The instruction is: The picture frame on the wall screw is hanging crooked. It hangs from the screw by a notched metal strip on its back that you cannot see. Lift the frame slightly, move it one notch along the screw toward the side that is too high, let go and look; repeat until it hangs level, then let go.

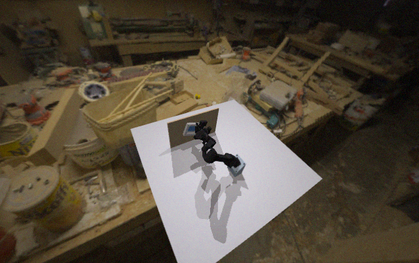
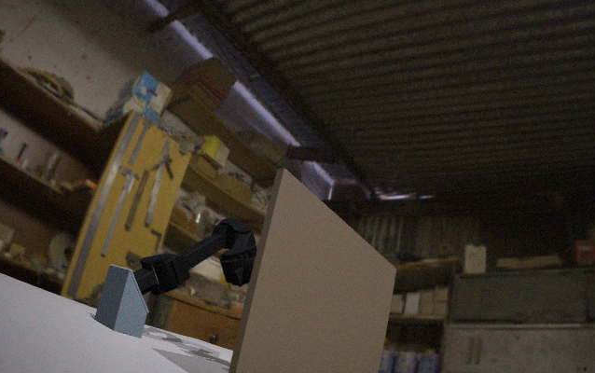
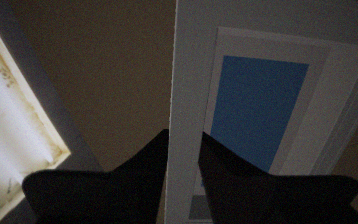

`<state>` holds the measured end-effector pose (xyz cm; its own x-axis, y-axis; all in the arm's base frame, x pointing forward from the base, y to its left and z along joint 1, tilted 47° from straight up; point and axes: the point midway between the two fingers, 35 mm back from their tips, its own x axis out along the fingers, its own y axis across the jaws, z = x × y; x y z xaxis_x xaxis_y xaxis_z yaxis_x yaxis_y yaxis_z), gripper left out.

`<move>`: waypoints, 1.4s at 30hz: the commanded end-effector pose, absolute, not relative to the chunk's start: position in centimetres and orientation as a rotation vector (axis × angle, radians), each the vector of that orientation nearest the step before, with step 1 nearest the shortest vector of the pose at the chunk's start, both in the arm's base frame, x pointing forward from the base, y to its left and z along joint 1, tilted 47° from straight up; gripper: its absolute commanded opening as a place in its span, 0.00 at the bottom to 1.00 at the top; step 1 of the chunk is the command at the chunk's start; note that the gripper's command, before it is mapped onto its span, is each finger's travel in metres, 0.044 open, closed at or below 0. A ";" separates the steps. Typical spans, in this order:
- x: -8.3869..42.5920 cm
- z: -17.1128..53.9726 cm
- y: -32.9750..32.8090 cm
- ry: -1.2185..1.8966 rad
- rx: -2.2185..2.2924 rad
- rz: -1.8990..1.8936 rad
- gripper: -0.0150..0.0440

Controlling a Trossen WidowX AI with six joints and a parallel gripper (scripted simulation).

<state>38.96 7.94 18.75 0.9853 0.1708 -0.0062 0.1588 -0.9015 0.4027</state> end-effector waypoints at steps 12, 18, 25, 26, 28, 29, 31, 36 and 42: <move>39.1 19.1 8.1 0.220 2.724 0.059 0.25; 39.0 19.0 8.2 0.220 2.724 0.059 0.25; 39.0 18.9 8.4 0.220 2.724 0.059 0.25; 39.0 18.9 8.5 0.220 2.724 0.059 0.25; 39.0 18.8 8.5 0.220 2.724 0.059 0.25; 39.0 18.8 8.5 0.220 2.724 0.059 0.25; 39.0 18.8 8.6 0.220 2.724 0.059 0.25; 39.0 18.8 8.6 0.221 2.721 0.058 0.25; 39.0 18.8 8.6 0.221 2.721 0.058 0.25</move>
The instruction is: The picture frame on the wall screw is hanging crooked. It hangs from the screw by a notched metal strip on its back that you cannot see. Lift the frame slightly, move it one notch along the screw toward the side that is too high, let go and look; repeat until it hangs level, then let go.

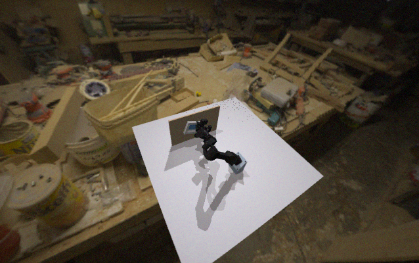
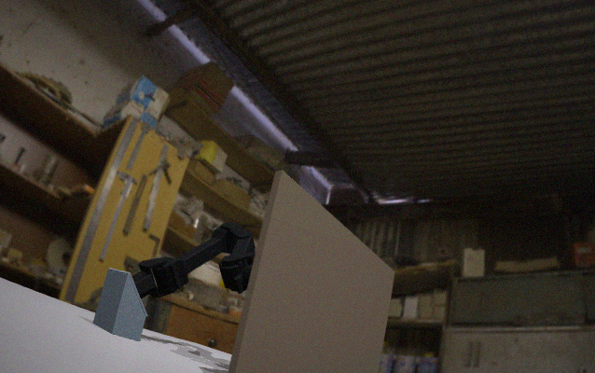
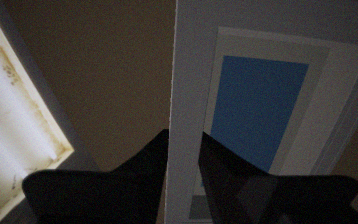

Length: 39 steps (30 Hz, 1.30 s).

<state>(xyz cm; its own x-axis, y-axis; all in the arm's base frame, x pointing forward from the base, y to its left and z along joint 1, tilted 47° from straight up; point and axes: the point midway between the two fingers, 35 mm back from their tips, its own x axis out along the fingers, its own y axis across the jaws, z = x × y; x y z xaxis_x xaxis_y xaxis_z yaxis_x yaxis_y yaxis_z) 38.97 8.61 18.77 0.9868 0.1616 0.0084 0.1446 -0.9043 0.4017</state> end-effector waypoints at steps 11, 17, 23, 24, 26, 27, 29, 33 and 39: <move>39.0 18.7 8.7 0.218 2.716 0.058 0.25; 39.0 18.7 8.7 0.212 2.643 0.065 0.25; 39.0 18.7 8.7 0.209 2.606 0.068 0.25; 39.0 18.7 8.7 0.209 2.606 0.068 0.25; 39.0 18.7 8.7 0.208 2.598 0.069 0.25; 39.0 18.7 8.7 0.208 2.591 0.070 0.25; 39.0 18.7 8.7 0.207 2.583 0.070 0.25; 38.9 18.7 8.8 0.205 2.559 0.073 0.25; 38.9 18.7 8.8 0.202 2.528 0.075 0.25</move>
<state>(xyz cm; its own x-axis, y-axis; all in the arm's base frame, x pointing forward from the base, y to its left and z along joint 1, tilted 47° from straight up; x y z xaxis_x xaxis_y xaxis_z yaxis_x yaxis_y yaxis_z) 38.95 8.75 18.73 0.9869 0.1613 0.0080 0.1297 -0.8216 0.5551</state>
